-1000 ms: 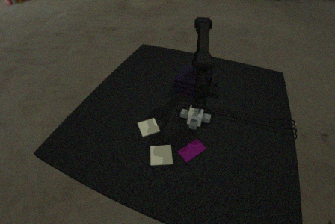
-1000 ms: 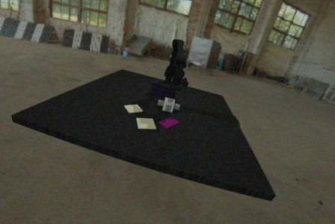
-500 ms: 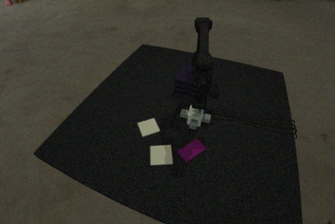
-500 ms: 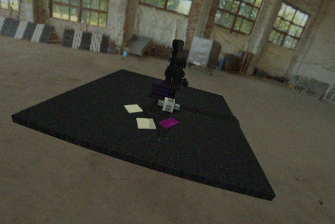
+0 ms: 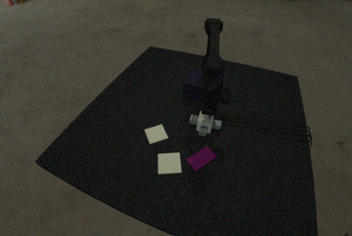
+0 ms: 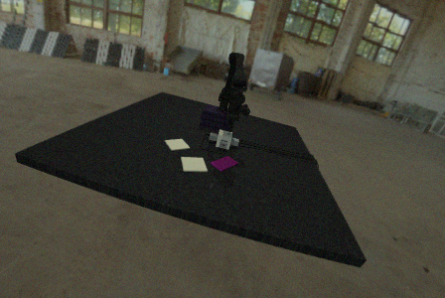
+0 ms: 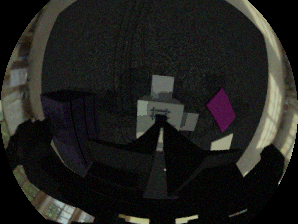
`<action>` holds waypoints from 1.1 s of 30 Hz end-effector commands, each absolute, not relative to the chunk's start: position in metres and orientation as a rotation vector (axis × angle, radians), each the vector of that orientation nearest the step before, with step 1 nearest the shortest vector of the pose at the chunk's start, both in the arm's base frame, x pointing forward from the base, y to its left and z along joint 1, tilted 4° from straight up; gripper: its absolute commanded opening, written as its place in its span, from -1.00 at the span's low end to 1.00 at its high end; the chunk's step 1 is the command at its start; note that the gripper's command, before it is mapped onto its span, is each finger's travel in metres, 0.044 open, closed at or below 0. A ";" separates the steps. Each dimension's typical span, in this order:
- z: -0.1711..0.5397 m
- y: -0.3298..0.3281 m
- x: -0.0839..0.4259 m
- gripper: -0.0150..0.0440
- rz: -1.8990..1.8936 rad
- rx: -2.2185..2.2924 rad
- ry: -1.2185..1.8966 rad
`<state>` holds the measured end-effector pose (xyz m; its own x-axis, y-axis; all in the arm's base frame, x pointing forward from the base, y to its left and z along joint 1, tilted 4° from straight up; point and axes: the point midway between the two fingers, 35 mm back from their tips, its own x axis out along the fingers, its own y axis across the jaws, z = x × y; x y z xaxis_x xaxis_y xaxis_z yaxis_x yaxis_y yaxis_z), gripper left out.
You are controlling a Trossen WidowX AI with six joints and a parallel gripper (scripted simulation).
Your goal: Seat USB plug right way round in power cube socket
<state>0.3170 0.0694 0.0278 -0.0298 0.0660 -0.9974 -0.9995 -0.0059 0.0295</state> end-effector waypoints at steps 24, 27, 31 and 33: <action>0.024 0.070 0.316 -0.49 1.272 -1.148 1.175; 0.023 0.070 0.316 -0.49 1.272 -1.148 1.175; 0.023 0.070 0.316 -0.49 1.272 -1.148 1.175; 0.023 0.070 0.316 -0.49 1.272 -1.148 1.175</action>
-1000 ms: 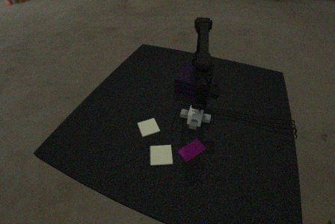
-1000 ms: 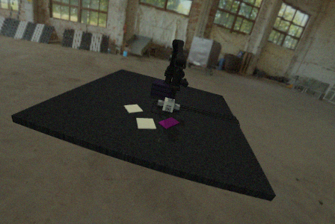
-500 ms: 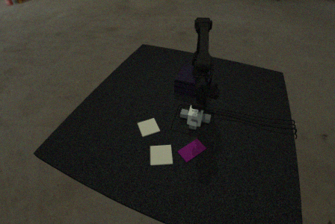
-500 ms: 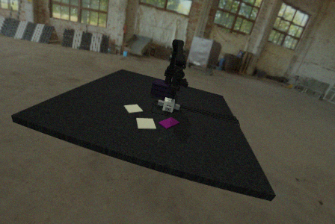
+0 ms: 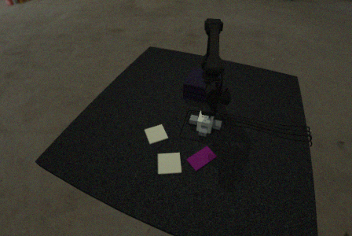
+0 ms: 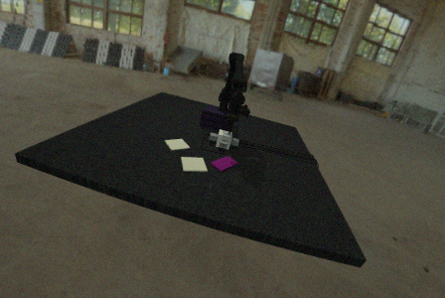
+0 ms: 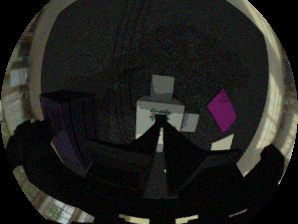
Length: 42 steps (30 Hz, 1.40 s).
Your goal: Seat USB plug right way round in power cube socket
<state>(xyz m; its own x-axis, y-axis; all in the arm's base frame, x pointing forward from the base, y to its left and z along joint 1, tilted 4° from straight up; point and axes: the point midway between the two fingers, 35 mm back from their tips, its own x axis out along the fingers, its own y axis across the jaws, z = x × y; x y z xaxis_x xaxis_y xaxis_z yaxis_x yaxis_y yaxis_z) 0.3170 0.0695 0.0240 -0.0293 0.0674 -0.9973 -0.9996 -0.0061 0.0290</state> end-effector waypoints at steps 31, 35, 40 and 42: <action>0.019 0.070 0.316 -0.49 1.272 -1.148 1.175; 0.019 0.070 0.316 -0.49 1.272 -1.148 1.175; 0.018 0.070 0.316 -0.49 1.272 -1.148 1.175; 0.018 0.070 0.316 -0.49 1.272 -1.148 1.175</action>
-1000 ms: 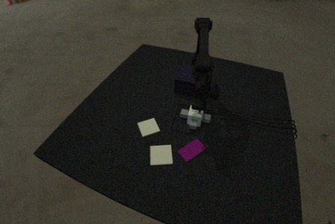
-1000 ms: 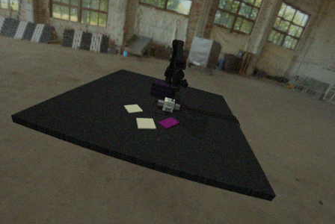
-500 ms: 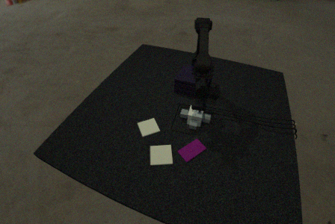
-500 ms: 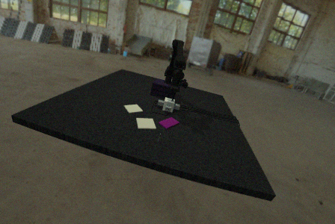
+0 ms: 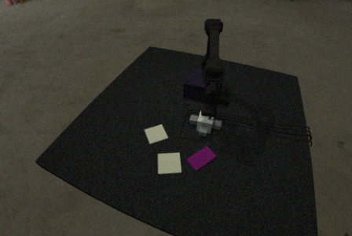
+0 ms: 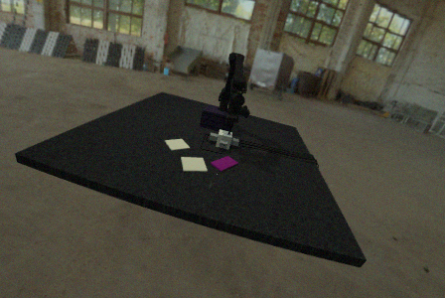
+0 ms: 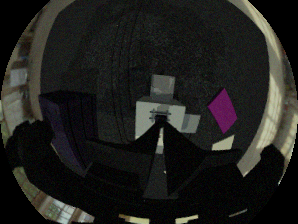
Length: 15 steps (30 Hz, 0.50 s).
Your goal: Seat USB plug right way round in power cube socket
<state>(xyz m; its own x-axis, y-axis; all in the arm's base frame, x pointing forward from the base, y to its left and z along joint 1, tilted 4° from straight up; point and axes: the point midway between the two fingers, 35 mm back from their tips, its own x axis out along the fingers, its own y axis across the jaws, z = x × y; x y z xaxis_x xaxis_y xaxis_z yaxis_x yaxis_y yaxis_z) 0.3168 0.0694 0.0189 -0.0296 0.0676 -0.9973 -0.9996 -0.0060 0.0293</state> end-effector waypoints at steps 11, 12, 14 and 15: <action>0.016 0.070 0.316 -0.49 1.272 -1.148 1.175; 0.016 0.070 0.316 -0.49 1.272 -1.148 1.175; 0.016 0.070 0.316 -0.49 1.272 -1.148 1.175; 0.016 0.070 0.316 -0.49 1.272 -1.148 1.175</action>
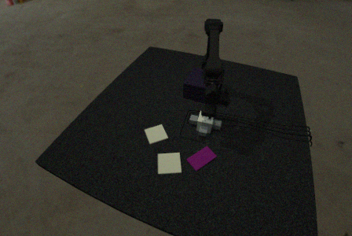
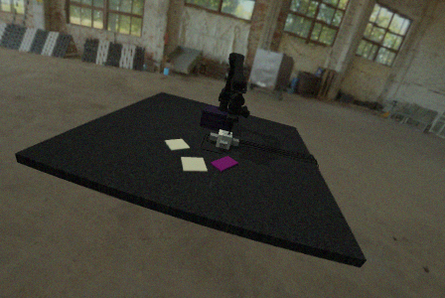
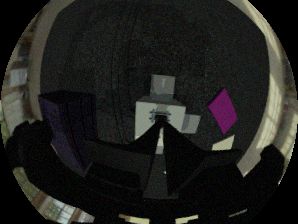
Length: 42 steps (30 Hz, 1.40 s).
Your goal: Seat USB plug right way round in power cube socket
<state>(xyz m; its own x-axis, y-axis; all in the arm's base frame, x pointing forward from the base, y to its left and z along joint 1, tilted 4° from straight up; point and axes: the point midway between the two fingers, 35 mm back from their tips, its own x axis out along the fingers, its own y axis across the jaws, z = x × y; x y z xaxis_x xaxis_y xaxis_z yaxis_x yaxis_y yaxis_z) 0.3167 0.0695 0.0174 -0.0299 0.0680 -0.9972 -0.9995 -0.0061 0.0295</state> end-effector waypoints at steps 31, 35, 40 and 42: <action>0.012 0.070 0.316 -0.49 1.272 -1.148 1.175; 0.012 0.070 0.316 -0.49 1.272 -1.148 1.175; 0.011 0.070 0.316 -0.49 1.272 -1.148 1.175; 0.011 0.070 0.316 -0.49 1.272 -1.148 1.175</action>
<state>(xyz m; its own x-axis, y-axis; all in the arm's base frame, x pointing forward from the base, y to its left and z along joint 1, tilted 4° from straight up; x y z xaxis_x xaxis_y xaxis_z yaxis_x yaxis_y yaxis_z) 0.3166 0.0694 0.0139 -0.0294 0.0687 -0.9972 -0.9996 -0.0059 0.0290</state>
